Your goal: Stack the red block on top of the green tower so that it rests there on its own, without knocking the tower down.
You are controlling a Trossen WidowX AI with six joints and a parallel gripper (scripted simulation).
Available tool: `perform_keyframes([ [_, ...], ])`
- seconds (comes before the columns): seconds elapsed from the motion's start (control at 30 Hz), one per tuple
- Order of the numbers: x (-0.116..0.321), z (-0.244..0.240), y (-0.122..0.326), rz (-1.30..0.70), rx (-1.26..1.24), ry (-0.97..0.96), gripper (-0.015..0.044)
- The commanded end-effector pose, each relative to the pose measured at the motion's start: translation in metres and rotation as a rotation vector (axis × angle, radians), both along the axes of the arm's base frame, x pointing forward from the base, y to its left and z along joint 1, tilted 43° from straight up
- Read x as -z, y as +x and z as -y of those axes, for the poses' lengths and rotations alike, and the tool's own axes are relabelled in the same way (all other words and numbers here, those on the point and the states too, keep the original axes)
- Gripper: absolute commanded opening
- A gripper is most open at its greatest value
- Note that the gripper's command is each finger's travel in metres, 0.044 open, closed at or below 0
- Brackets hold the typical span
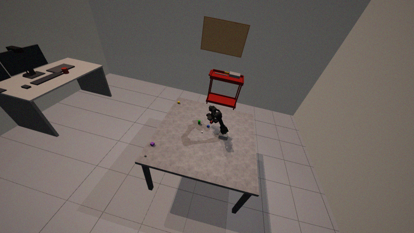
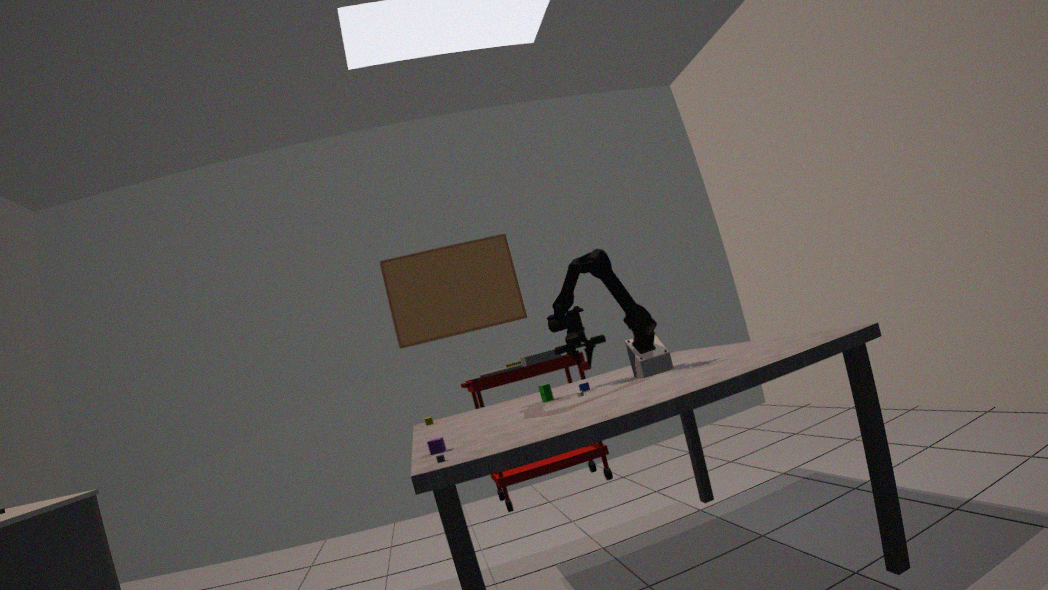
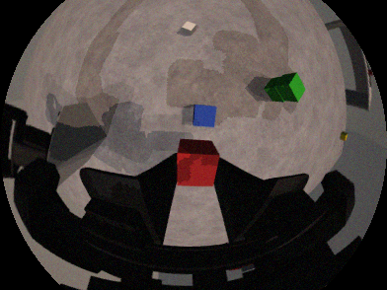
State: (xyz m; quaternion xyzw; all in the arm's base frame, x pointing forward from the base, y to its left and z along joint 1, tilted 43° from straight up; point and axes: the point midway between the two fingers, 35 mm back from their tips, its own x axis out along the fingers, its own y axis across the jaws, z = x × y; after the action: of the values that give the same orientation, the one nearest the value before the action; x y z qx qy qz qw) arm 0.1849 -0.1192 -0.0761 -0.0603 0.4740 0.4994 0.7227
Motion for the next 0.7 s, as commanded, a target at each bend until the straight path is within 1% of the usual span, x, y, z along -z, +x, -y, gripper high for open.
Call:
perform_keyframes([
  [0.0, -0.016, 0.016, -0.001, 0.005, -0.002, -0.009, 0.0],
  [0.2, -0.034, 0.031, -0.002, 0.005, -0.002, -0.009, 0.0],
  [0.47, -0.034, 0.032, -0.001, 0.005, -0.002, -0.009, 0.0],
  [0.67, -0.035, 0.04, 0.021, 0.005, -0.001, -0.014, 0.0],
])
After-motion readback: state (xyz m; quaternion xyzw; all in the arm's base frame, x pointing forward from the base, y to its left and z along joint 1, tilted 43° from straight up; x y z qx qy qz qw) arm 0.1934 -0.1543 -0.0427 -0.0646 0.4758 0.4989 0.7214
